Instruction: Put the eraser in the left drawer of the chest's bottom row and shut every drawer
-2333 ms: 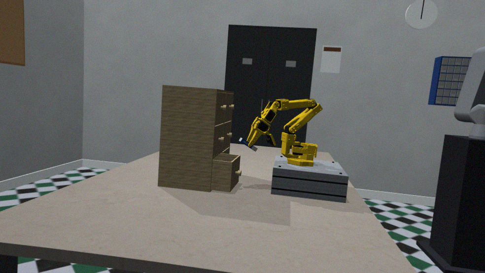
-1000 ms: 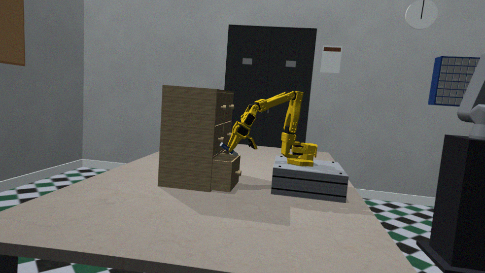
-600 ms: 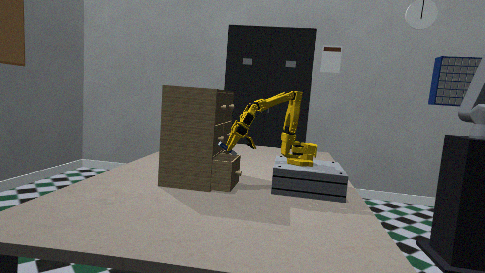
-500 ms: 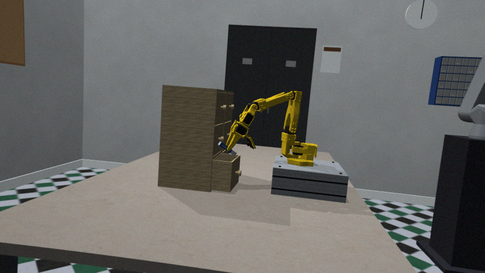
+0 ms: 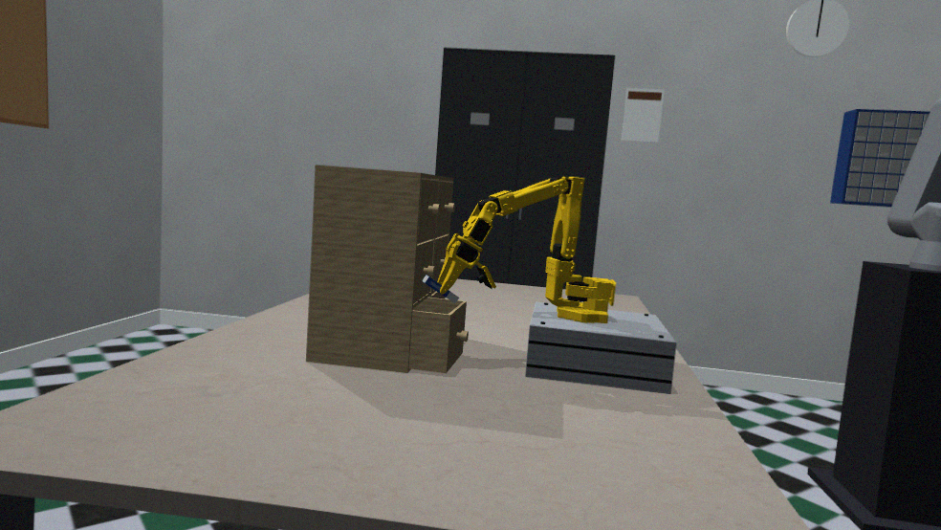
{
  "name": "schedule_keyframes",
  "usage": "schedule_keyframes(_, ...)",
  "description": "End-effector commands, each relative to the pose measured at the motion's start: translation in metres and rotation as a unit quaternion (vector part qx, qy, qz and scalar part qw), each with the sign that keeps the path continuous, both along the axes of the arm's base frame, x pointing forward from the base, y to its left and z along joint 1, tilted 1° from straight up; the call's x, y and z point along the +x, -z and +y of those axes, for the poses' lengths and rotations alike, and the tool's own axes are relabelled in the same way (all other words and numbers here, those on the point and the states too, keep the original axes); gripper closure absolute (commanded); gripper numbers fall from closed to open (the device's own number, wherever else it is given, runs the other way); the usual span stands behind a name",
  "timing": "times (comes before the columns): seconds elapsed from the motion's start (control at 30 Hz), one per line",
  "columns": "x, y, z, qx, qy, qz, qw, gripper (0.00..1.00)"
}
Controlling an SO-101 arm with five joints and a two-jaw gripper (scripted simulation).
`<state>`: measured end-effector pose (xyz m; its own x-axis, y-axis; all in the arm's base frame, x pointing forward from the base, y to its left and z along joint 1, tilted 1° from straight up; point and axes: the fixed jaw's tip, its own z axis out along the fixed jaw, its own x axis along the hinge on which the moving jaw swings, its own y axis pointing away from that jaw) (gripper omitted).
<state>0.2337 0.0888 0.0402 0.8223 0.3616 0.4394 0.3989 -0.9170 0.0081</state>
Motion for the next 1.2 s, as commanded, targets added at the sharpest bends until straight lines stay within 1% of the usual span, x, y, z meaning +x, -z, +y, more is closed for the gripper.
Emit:
schedule_keyframes(0.0,0.0094,-0.0126,0.0057,0.014,0.000,-0.027,1.000,1.00)
schedule_keyframes(1.17,0.0109,-0.0170,0.0068,0.014,-0.001,-0.027,1.000,1.00)
